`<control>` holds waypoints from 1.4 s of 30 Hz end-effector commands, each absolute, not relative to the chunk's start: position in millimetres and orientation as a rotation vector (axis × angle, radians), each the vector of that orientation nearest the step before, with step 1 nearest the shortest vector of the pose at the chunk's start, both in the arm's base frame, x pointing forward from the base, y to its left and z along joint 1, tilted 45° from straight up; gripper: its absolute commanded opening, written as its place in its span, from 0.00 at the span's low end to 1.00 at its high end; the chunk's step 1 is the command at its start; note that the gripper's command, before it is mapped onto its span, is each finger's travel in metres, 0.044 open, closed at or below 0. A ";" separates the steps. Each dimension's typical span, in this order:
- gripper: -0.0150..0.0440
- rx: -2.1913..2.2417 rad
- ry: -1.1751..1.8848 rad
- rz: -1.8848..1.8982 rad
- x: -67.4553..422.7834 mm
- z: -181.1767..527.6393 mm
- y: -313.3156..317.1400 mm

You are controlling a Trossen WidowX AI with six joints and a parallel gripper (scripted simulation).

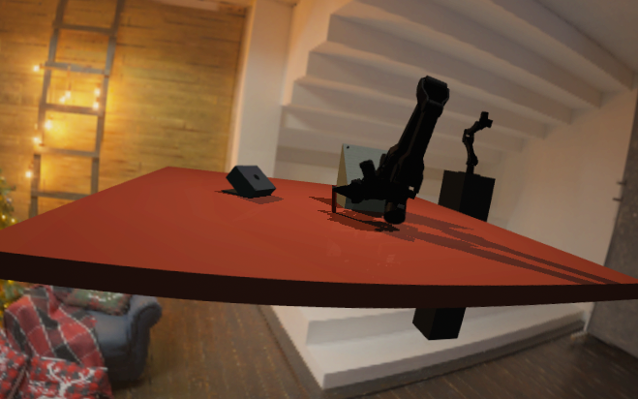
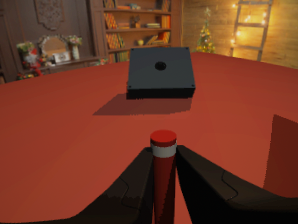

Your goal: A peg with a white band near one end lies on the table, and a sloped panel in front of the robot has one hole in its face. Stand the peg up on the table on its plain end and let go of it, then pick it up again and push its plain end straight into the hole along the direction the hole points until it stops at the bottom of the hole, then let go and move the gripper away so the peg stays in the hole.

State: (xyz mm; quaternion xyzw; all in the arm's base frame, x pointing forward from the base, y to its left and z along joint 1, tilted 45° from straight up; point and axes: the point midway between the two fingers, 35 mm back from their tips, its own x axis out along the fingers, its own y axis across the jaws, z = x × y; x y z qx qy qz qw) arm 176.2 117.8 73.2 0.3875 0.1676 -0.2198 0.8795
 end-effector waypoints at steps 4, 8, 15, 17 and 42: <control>0.34 0.807 0.347 -0.458 174.7 72.5 119.4; 0.34 0.807 0.344 -0.459 174.2 72.5 119.7; 0.39 0.806 0.337 -0.460 174.4 73.2 118.6; 0.47 0.806 0.337 -0.460 174.4 73.2 118.6; 0.47 0.806 0.337 -0.460 174.4 73.2 118.6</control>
